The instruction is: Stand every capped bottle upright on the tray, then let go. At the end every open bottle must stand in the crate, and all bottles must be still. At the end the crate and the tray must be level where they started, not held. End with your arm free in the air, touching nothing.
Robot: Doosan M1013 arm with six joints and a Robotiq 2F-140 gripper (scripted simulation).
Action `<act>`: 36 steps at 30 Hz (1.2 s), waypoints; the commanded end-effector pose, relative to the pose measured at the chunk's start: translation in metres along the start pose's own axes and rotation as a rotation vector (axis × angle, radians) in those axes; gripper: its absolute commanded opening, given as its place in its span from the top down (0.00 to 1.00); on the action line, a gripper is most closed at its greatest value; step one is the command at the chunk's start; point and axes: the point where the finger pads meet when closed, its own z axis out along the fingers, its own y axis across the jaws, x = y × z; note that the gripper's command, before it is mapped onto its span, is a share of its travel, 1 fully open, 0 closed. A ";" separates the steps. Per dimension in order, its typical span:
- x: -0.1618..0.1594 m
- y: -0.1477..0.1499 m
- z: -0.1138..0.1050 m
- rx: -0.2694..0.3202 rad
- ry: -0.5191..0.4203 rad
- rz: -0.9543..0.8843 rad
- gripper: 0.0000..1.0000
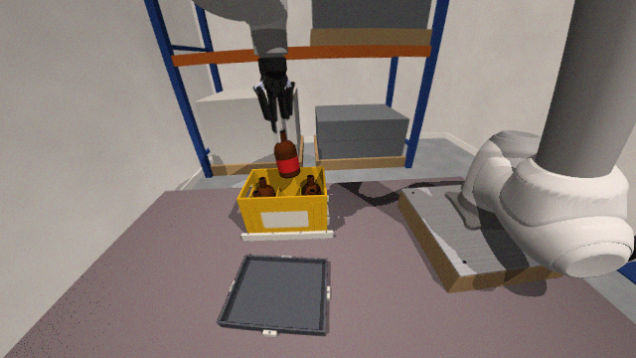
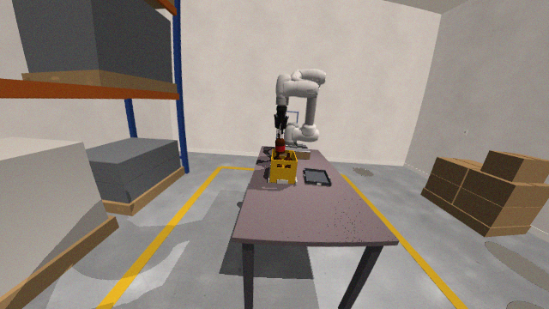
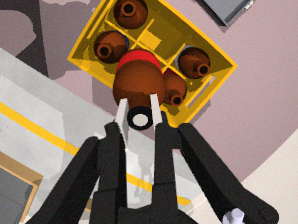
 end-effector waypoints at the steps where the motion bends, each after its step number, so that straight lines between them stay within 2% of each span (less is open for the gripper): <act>1: 0.000 0.000 -0.002 0.000 0.000 0.000 1.00; 16: 0.042 -0.001 -0.003 0.000 0.000 0.000 1.00; 36: 0.075 0.009 -0.003 0.000 0.000 0.000 1.00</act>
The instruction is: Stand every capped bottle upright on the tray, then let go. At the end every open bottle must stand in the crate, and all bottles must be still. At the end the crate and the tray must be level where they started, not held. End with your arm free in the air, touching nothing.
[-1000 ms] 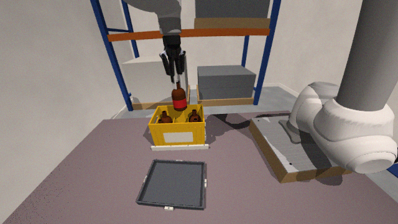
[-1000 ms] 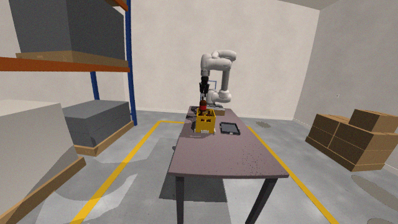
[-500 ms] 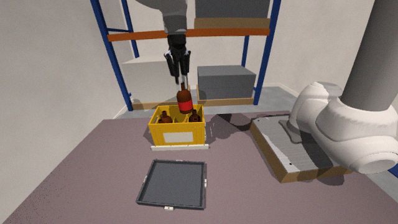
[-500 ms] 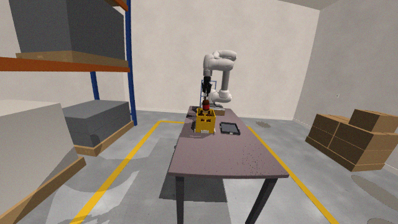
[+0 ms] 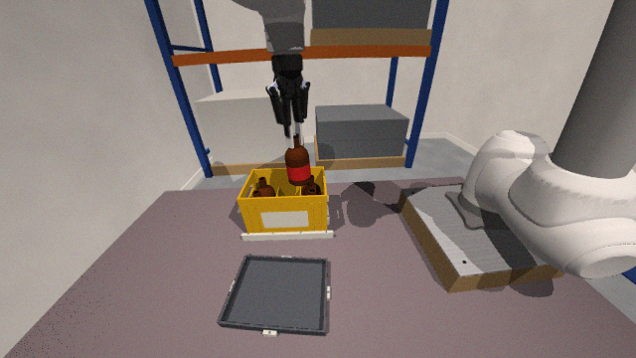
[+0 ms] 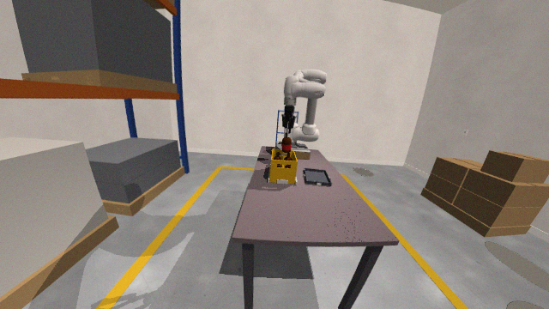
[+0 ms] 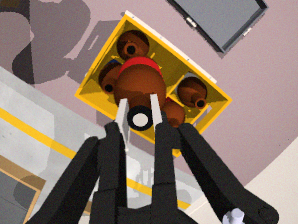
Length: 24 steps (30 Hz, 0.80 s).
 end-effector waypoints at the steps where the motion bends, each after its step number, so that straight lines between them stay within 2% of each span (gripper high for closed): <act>1: 0.003 0.002 0.000 0.000 0.000 0.000 1.00; 24: 0.032 0.031 0.000 0.000 0.000 0.000 1.00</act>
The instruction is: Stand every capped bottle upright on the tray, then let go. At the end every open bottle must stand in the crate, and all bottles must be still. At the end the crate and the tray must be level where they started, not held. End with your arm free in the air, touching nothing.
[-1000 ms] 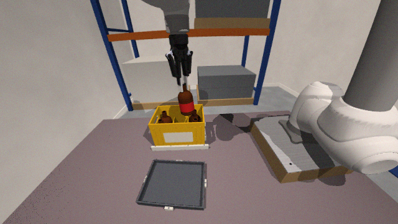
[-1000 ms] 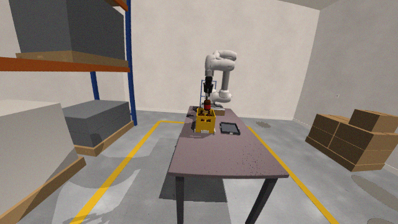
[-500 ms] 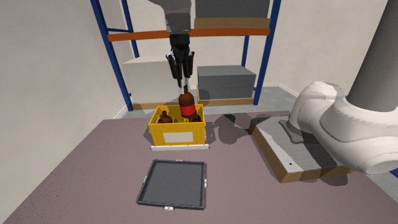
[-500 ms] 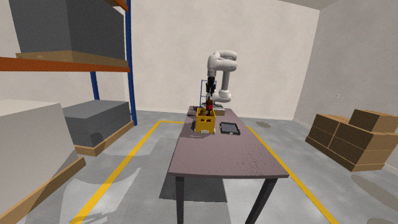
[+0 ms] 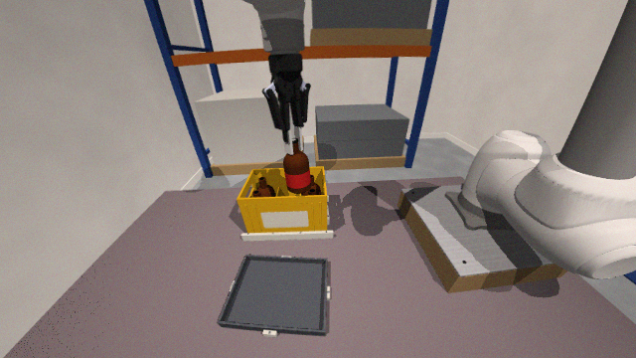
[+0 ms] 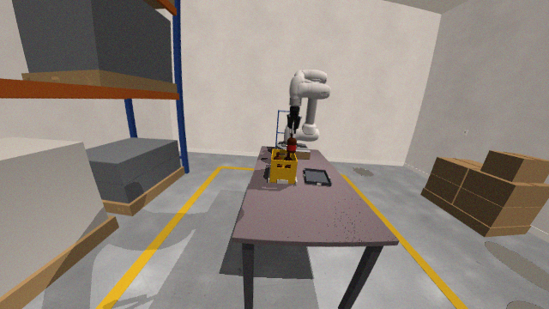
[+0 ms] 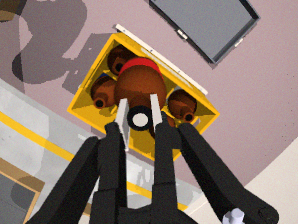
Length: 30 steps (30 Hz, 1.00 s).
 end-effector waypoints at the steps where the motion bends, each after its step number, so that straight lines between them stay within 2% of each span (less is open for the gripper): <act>1: 0.004 0.005 0.000 0.000 0.000 0.000 1.00; 30: 0.040 0.037 0.000 0.000 0.000 0.000 1.00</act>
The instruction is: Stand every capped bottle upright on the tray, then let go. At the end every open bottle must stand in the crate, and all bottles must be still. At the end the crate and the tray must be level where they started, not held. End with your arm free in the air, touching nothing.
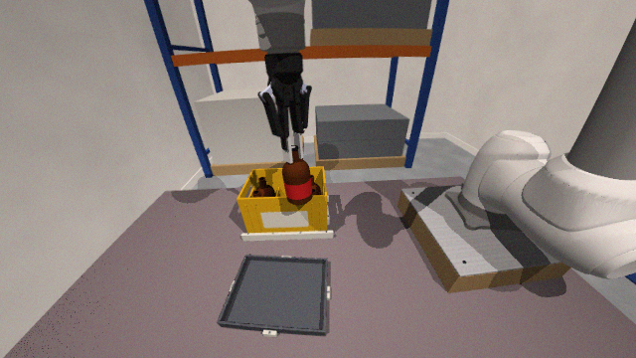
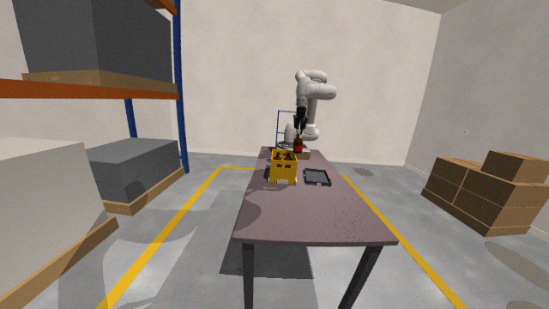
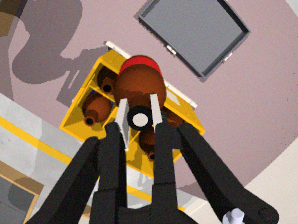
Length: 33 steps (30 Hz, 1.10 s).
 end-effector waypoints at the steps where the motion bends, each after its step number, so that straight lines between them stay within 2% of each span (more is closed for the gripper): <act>1: 0.004 0.005 0.000 0.000 0.000 0.000 1.00; 33: 0.042 0.043 0.000 0.000 0.000 0.000 1.00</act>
